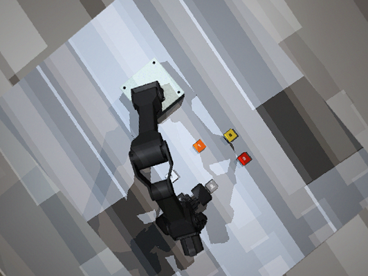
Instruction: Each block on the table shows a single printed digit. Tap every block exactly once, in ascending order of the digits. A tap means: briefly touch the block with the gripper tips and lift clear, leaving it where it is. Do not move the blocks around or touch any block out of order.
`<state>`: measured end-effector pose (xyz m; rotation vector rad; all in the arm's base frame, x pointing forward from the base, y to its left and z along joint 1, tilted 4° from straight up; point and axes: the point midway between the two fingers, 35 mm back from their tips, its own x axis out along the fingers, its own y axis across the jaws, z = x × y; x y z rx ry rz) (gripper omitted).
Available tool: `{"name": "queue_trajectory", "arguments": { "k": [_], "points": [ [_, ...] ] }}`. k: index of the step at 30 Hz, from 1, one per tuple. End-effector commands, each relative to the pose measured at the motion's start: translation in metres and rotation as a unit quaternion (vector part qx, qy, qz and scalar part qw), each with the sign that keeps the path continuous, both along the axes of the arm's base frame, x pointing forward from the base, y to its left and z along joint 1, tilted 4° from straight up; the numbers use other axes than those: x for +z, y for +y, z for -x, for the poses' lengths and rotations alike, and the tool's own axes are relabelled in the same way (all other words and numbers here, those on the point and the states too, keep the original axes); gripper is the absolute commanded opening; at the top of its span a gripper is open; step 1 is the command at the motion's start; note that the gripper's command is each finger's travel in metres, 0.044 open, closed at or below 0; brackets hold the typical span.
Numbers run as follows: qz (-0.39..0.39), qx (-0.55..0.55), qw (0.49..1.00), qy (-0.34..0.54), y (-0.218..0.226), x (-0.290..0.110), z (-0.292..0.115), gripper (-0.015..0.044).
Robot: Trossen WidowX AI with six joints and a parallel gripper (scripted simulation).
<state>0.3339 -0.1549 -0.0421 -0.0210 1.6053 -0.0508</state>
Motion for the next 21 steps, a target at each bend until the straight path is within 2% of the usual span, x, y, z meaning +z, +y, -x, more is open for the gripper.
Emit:
{"name": "queue_trajectory", "arguments": {
  "k": [1, 11, 14, 19, 21],
  "points": [
    [0.000, 0.001, 1.000, 0.002, 0.000, -0.006, 0.002, 0.0020],
    [0.000, 0.001, 1.000, 0.002, 0.000, -0.015, 0.002, 0.0020],
    [0.000, 0.001, 1.000, 0.002, 0.001, 0.012, 0.001, 0.0020],
    [0.000, 0.001, 1.000, 0.002, 0.001, 0.018, 0.001, 0.0020],
    [0.000, 0.001, 1.000, 0.002, 0.001, 0.044, -0.002, 0.0020]
  ]
}}
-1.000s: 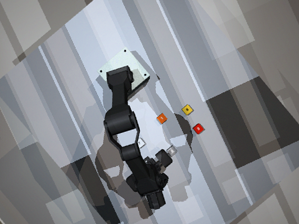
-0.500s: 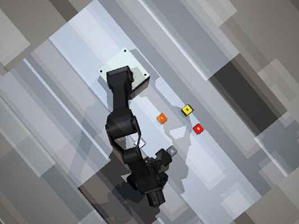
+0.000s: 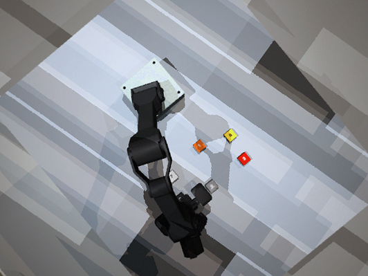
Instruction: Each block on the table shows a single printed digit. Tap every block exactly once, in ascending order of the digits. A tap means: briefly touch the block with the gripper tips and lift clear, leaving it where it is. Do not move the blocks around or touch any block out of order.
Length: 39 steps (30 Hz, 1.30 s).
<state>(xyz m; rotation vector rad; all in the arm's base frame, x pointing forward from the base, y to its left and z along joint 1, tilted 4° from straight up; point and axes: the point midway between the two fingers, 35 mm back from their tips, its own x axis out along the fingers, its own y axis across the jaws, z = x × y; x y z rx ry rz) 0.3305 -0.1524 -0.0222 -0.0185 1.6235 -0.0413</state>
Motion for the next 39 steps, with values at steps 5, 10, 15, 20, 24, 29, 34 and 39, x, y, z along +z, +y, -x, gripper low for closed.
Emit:
{"name": "queue_trajectory", "arguments": {
  "k": [5, 10, 15, 20, 24, 29, 34, 39],
  "points": [
    [0.004, -0.001, 1.000, -0.007, 0.002, 0.076, -0.006, 0.0020],
    [0.004, -0.001, 1.000, -0.007, 0.005, 0.076, -0.007, 0.0020],
    [-0.004, -0.008, 1.000, 0.000, 0.080, 0.070, -0.027, 0.0020],
    [-0.005, -0.004, 1.000, -0.005, 0.172, 0.068, -0.042, 0.0020],
    [-0.006, -0.001, 1.000, -0.008, 0.245, 0.067, -0.037, 0.0020],
    [-0.006, -0.001, 1.000, -0.008, 0.257, 0.066, -0.035, 0.0020],
    [-0.006, -0.001, 1.000, -0.009, 0.257, 0.036, -0.036, 0.0020],
    [-0.006, -0.001, 1.000, -0.008, 0.255, -0.015, -0.031, 0.0020]
  ]
}}
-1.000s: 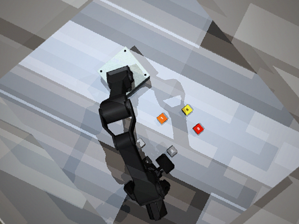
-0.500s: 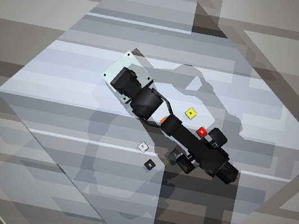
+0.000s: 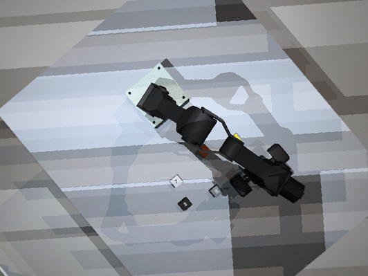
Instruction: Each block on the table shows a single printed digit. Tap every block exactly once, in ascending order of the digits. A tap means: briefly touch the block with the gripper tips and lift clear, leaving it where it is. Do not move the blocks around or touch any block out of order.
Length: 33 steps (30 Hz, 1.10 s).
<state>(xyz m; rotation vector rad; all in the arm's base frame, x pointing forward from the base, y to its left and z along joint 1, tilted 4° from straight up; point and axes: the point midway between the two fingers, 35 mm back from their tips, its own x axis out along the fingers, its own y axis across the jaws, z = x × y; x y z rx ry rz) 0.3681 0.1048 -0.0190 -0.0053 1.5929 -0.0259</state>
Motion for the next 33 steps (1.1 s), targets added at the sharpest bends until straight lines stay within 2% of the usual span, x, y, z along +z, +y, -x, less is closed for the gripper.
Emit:
{"name": "queue_trajectory", "arguments": {
  "k": [1, 27, 31, 33],
  "points": [
    [0.003, -0.001, 1.000, 0.007, -0.002, -0.018, 0.006, 0.0020],
    [0.003, -0.001, 1.000, 0.007, -0.003, -0.048, 0.007, 0.0020],
    [0.003, -0.001, 1.000, 0.007, -0.003, -0.048, 0.007, 0.0020],
    [0.002, -0.001, 1.000, 0.006, -0.002, -0.032, 0.006, 0.0020]
  ]
}}
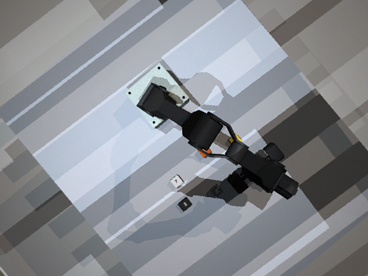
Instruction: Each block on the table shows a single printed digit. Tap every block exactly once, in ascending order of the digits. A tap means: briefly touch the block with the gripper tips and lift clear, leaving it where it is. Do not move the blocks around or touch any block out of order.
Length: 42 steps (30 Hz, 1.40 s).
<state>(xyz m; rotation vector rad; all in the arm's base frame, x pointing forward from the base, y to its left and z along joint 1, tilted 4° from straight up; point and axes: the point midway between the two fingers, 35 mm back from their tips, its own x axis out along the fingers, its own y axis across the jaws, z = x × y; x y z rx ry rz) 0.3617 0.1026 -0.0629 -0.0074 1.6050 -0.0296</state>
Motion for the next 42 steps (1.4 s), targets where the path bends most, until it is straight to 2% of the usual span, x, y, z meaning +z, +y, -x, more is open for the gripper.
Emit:
{"name": "queue_trajectory", "arguments": {
  "k": [1, 6, 11, 18, 24, 32, 34, 38, 42],
  "points": [
    [0.001, -0.001, 1.000, 0.001, 0.000, 0.023, 0.000, 0.0020],
    [0.001, -0.001, 1.000, 0.001, 0.000, 0.029, -0.001, 0.0020],
    [0.001, -0.001, 1.000, 0.001, 0.002, 0.104, -0.004, 0.0020],
    [0.001, -0.001, 1.000, 0.001, -0.001, 0.107, -0.003, 0.0020],
    [0.004, -0.001, 1.000, 0.000, -0.098, 0.116, 0.021, 0.0020],
    [0.009, -0.001, 1.000, 0.004, -0.208, 0.119, 0.103, 0.0020],
    [0.010, -0.001, 1.000, 0.005, -0.220, 0.118, 0.119, 0.0020],
    [0.010, -0.001, 1.000, 0.006, -0.222, 0.115, 0.121, 0.0020],
    [0.010, -0.001, 1.000, 0.006, -0.225, 0.050, 0.123, 0.0020]
  ]
}}
